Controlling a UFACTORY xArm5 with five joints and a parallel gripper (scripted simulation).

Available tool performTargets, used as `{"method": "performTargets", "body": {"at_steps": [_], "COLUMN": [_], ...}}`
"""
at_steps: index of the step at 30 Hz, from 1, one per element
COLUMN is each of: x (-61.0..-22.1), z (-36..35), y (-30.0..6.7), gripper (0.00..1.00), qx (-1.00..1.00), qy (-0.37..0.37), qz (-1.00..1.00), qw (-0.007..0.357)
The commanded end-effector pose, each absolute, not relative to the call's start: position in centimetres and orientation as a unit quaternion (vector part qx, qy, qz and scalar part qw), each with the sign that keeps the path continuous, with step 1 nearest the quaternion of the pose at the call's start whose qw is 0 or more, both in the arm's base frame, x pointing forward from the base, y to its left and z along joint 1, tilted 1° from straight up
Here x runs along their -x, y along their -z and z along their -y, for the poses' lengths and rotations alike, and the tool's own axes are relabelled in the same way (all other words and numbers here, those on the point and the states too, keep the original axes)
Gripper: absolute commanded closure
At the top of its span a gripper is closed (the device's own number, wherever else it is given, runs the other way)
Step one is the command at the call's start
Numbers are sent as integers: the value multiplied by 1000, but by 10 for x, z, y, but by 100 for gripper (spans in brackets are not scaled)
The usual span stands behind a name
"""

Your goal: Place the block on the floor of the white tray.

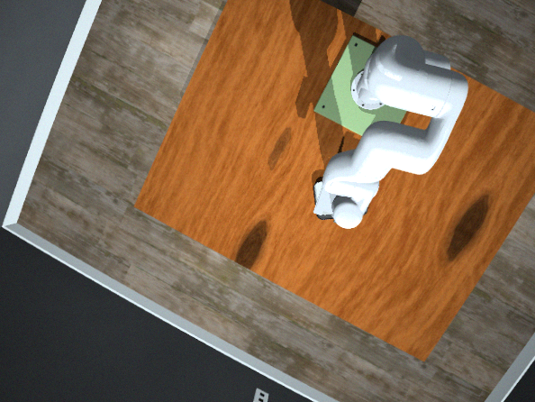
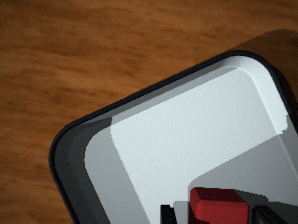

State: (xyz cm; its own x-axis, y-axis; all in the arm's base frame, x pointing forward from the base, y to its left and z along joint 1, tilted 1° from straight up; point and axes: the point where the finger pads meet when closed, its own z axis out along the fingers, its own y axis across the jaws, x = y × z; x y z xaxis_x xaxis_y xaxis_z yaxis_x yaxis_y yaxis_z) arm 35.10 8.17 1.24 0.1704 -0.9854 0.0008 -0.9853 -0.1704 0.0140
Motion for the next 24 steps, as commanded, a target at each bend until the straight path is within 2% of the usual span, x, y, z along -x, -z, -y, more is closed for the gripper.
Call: {"method": "performTargets", "body": {"at_steps": [1,24], "x": [-353,-353], "z": [-82,-82], "y": [-16,-60], "gripper": [51,51], "qx": [-765,-765], "qy": [3,3], "qz": [644,644], "qw": [4,4]}}
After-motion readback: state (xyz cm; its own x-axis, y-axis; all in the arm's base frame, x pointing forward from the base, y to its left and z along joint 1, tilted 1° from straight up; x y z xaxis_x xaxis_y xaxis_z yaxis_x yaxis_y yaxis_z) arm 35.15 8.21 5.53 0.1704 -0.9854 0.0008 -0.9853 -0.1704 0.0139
